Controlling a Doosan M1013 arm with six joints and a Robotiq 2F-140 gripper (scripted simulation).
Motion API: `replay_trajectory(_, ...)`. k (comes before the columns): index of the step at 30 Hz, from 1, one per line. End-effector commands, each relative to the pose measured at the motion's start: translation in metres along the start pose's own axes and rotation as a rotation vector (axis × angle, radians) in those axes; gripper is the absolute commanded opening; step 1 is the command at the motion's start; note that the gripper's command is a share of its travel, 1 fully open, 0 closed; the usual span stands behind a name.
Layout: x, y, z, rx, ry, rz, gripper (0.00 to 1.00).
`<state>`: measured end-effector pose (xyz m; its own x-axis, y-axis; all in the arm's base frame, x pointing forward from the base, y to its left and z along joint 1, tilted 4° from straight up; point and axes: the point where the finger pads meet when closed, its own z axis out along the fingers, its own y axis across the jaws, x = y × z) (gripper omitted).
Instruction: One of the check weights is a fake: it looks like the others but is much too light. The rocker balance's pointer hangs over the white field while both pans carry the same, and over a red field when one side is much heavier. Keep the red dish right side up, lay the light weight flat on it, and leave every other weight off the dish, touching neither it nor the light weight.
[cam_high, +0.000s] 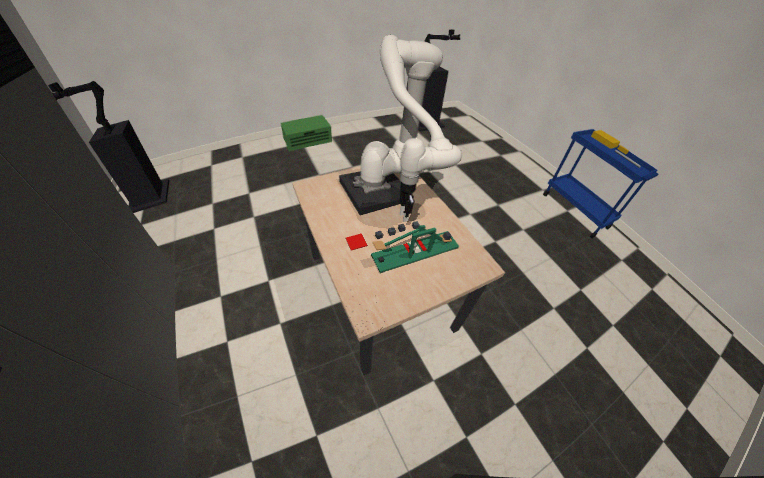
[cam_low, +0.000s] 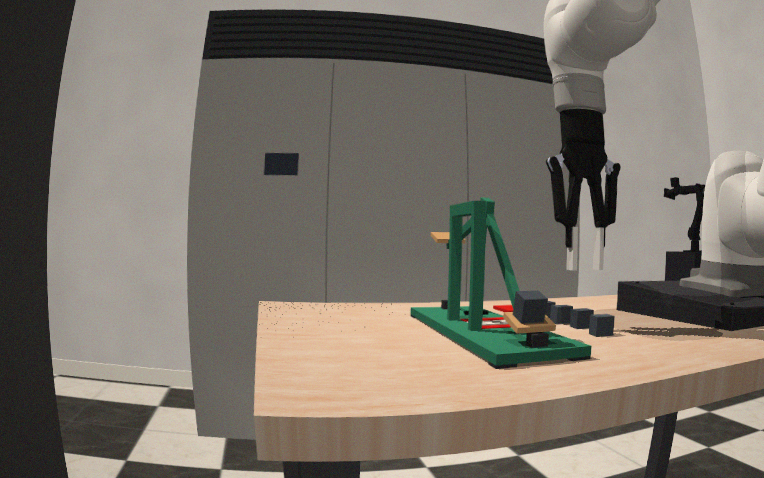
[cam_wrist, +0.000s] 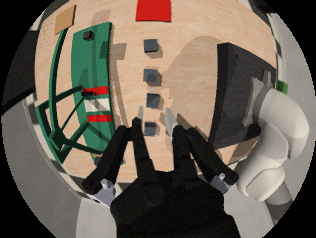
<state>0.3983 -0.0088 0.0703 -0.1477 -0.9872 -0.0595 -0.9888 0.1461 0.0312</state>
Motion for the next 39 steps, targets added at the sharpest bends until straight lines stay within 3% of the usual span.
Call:
replay_trajectory(1, 0.0028, 0.0011, 0.0009, 0.001, 0.001, 0.0, 0.35)
replay_trajectory(39, 0.0029, 0.001, 0.0077, 0.001, 0.0, 0.0, 0.35)
